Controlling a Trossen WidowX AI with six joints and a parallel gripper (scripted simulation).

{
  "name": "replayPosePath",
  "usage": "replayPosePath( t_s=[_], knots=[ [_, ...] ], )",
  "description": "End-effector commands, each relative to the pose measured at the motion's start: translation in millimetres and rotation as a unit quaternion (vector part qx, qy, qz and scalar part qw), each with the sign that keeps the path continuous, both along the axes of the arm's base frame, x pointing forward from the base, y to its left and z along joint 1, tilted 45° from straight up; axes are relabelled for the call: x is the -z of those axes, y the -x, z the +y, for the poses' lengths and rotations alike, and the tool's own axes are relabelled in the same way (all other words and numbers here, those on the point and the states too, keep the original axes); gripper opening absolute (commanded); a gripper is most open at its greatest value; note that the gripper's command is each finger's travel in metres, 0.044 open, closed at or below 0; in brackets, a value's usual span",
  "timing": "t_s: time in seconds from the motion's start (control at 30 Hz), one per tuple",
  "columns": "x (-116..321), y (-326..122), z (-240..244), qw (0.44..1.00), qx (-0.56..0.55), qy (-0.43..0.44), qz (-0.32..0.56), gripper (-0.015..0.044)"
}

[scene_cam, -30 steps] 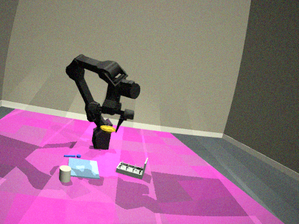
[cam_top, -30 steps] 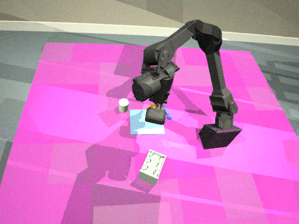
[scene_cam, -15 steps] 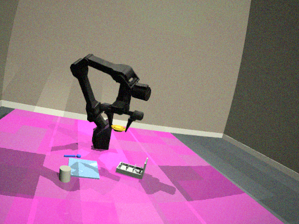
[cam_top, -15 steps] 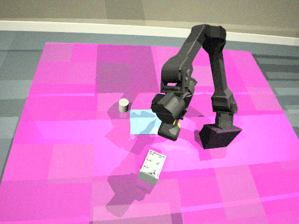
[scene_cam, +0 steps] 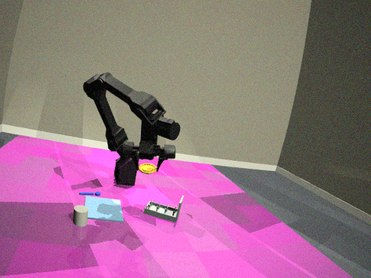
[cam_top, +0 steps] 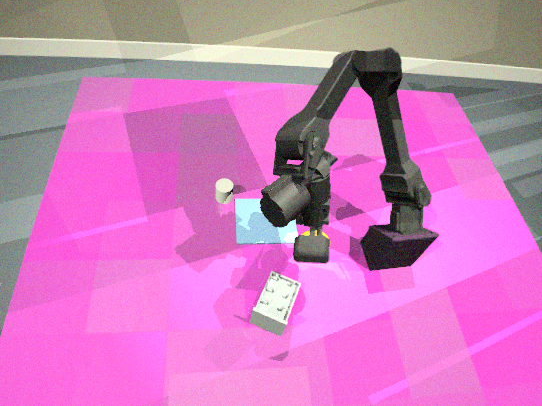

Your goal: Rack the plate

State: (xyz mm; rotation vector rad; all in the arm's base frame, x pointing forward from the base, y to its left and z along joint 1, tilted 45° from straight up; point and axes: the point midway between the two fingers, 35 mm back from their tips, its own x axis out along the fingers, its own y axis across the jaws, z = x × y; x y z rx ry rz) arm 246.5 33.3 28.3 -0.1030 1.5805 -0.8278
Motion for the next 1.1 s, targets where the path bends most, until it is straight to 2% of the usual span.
replayPosePath(
  t_s=[0.0,0.53,1.07],
  knots=[
    [7.9,2.5,-4.7,0.998,-0.018,-0.048,0.025,0.0000],
    [37.0,7.3,-20.3,0.968,-0.108,-0.213,0.075,0.0000],
    [57.2,7.2,-33.3,0.905,-0.233,-0.352,0.048,0.0000]
  ],
)
